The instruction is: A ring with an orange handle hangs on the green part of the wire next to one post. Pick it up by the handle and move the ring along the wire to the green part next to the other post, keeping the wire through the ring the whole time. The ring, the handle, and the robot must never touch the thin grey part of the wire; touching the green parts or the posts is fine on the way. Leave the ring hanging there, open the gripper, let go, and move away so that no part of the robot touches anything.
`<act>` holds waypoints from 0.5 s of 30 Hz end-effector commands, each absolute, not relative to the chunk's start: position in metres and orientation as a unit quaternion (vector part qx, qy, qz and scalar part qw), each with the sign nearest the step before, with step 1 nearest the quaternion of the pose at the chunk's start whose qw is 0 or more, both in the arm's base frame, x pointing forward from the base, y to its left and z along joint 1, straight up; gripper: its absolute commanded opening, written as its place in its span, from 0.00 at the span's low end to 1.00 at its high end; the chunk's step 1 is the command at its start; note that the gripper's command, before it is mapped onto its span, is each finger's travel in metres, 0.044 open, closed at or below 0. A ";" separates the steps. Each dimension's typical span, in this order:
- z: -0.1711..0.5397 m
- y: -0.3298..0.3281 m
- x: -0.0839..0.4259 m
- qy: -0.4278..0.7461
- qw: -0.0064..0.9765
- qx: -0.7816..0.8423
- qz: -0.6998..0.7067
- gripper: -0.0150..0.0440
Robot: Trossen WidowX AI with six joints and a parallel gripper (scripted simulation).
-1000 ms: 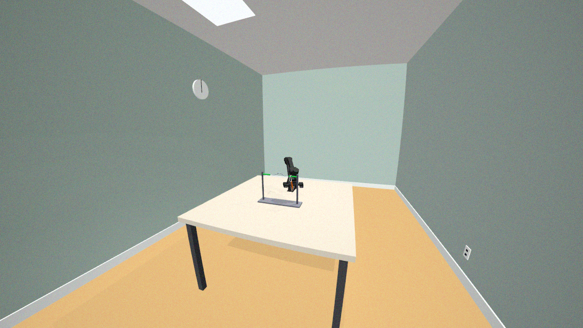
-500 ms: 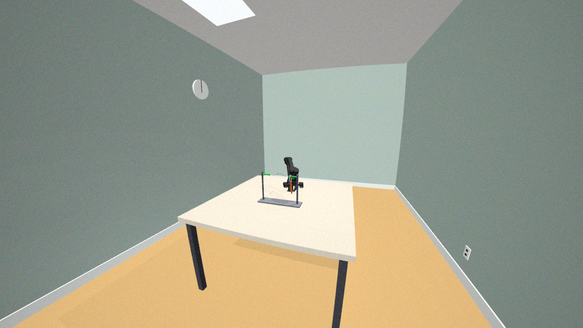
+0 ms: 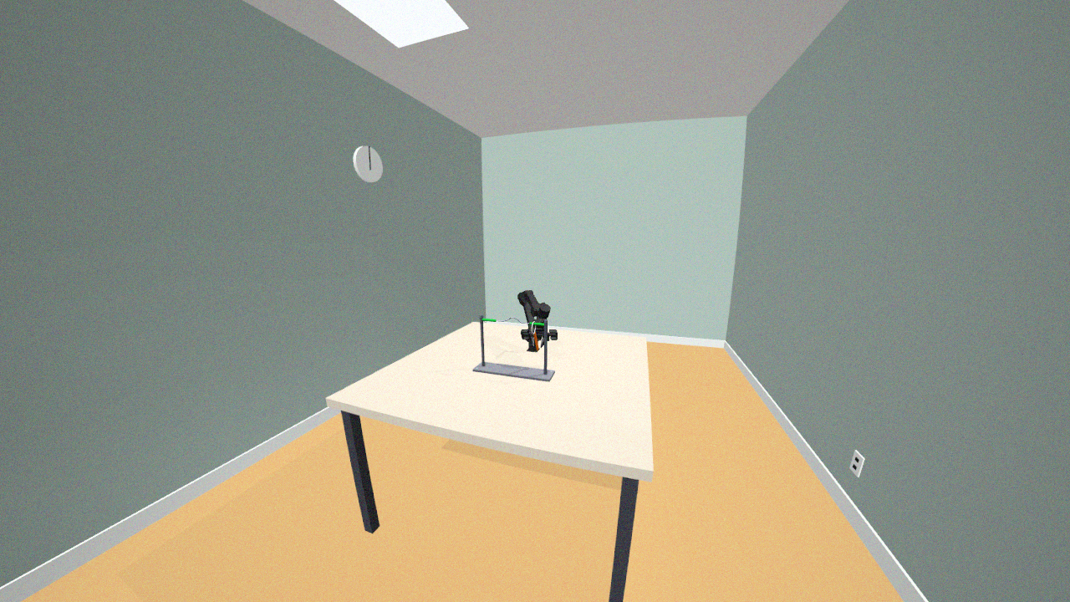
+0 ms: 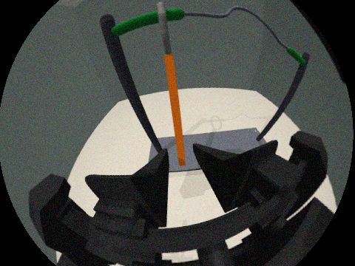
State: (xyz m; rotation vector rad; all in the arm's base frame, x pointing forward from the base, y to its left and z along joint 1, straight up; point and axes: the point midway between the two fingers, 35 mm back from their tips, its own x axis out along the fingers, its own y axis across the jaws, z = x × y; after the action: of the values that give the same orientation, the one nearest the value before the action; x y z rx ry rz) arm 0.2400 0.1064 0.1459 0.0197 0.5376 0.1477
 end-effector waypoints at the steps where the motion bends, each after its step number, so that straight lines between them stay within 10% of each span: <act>1: 0.155 0.103 0.230 0.261 0.963 0.015 0.070 0.53; 15: 0.156 0.103 0.228 0.261 0.963 0.015 0.070 0.53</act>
State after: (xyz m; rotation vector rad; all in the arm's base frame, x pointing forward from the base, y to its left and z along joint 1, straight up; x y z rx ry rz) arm 0.2280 0.1032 0.1545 0.0246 0.5314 0.1480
